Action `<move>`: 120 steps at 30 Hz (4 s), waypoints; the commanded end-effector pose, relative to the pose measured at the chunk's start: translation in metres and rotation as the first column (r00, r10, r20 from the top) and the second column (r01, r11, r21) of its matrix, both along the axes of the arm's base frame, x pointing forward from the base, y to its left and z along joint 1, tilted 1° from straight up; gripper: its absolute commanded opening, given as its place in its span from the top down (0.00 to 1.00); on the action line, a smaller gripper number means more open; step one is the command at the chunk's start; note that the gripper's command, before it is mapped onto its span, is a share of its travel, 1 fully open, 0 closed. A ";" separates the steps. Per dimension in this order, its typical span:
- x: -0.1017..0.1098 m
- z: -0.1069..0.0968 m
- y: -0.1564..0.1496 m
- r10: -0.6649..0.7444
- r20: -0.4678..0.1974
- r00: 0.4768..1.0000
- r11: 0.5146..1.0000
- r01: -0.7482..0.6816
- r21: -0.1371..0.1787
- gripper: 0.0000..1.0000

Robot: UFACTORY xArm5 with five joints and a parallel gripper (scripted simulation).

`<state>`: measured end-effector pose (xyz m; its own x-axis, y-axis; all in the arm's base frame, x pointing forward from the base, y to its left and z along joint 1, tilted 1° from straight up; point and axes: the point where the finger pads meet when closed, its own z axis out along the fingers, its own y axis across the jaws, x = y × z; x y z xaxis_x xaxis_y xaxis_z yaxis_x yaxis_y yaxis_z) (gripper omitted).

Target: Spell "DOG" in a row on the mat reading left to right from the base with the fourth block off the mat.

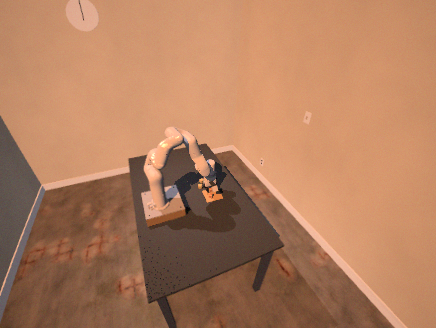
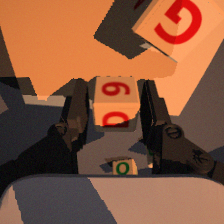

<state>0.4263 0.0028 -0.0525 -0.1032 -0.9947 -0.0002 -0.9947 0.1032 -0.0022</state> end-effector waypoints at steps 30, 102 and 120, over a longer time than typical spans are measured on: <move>0.001 0.071 0.001 0.000 0.003 1.000 1.000 0.000 0.000 0.53; -0.009 0.089 -0.020 0.755 0.001 0.656 0.656 -0.755 -0.005 0.00; -0.015 0.089 -0.031 0.972 -0.001 0.236 0.236 -0.972 -0.006 0.00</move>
<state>0.4115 -0.0259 0.0353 0.8989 -0.4381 0.0018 -0.4381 -0.8989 -0.0007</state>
